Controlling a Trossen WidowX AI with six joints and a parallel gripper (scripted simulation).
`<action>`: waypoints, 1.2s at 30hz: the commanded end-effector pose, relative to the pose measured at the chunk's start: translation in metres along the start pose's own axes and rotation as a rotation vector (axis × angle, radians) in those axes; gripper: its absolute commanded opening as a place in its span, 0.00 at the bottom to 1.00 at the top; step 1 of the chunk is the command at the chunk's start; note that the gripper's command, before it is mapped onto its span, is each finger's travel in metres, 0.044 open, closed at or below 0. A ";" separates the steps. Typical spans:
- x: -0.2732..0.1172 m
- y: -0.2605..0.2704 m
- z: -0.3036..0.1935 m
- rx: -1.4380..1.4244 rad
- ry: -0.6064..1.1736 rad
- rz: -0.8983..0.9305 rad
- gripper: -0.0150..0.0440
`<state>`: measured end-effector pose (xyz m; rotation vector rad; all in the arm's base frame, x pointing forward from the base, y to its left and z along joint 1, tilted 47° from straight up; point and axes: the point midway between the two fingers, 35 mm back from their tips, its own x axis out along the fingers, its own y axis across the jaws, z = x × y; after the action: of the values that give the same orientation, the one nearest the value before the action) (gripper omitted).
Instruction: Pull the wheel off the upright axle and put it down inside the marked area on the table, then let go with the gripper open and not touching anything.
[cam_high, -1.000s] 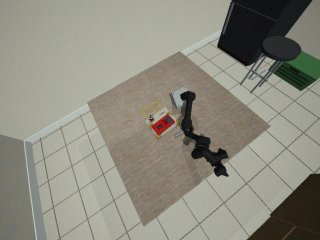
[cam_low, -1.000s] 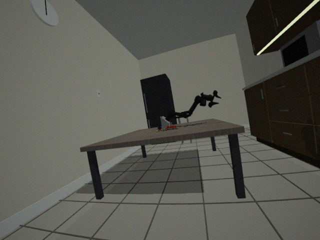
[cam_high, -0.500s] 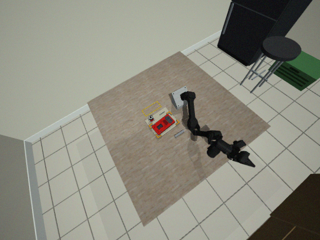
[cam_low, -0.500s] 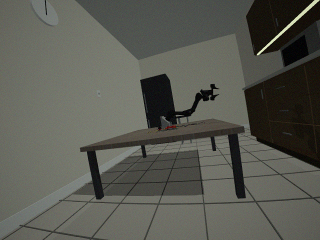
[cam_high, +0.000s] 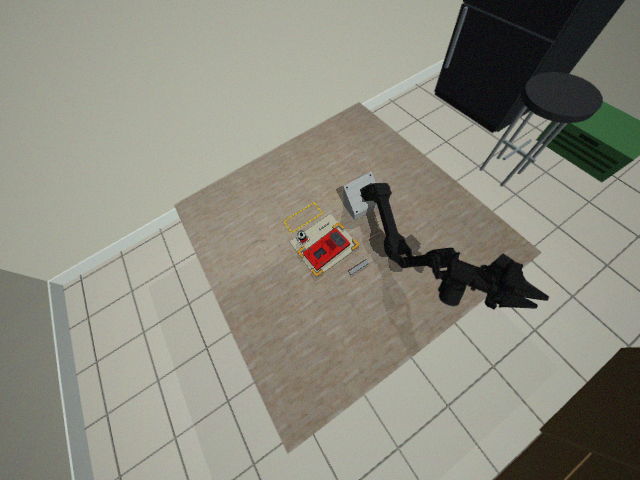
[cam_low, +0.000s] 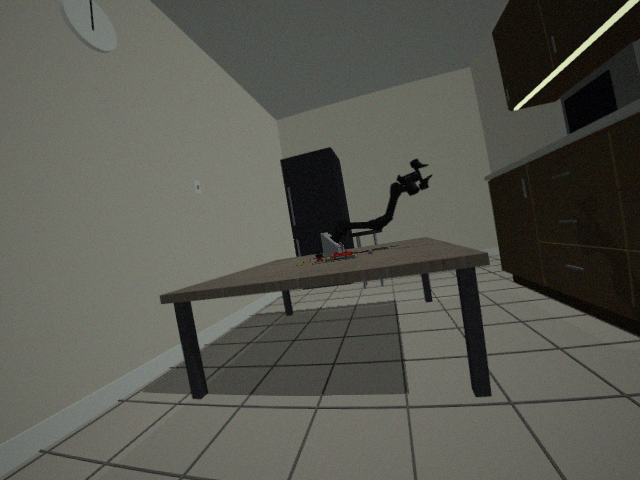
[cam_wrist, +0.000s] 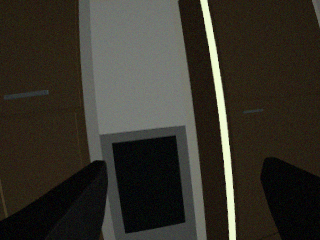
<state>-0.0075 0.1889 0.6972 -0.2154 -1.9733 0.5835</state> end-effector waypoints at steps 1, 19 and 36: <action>0.001 -0.049 0.034 -0.094 -0.048 -0.138 0.76; -0.052 -0.214 0.124 -0.288 -0.103 -0.682 0.76; -0.166 -0.333 0.152 -0.270 -0.031 -1.170 0.76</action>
<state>-0.0464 -0.1717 0.6902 0.6490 -1.8978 -0.3587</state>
